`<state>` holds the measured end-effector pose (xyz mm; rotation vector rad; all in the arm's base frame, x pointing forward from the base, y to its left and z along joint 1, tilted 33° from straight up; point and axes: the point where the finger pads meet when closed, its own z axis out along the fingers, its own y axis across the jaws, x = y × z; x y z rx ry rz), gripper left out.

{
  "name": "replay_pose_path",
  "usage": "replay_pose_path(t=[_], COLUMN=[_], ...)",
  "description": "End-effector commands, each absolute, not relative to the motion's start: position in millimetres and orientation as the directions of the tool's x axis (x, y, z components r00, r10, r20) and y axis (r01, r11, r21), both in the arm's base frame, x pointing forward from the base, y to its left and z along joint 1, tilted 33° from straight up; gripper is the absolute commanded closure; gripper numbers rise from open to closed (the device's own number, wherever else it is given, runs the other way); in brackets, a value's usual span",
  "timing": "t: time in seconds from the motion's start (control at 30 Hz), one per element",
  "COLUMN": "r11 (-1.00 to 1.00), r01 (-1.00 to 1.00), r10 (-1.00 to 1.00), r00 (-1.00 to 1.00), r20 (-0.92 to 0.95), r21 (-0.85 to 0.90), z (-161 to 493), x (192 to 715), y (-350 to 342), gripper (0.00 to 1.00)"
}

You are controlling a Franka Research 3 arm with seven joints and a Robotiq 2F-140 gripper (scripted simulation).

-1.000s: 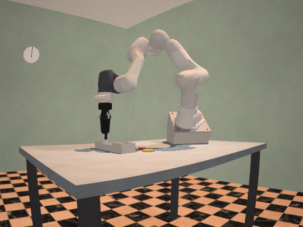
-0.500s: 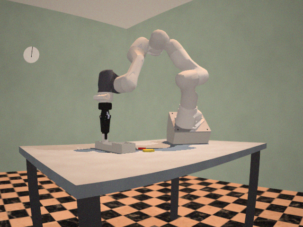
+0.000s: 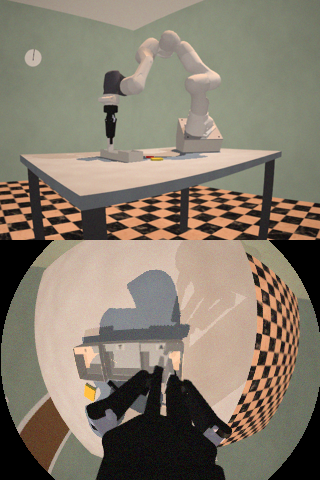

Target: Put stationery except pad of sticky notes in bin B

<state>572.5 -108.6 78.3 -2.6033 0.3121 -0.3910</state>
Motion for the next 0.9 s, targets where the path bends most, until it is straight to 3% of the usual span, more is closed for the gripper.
replay_pose_path(t=[0.0, 0.87], r11=[-0.856, -0.856], r01=[-0.147, -0.147], r10=[-0.283, -0.283], r00=[0.936, 0.936], r20=[0.212, 0.212], r21=[-0.495, -0.495], z=[81, 113], x=[569, 557], y=[-110, -126], gripper=[0.95, 0.95])
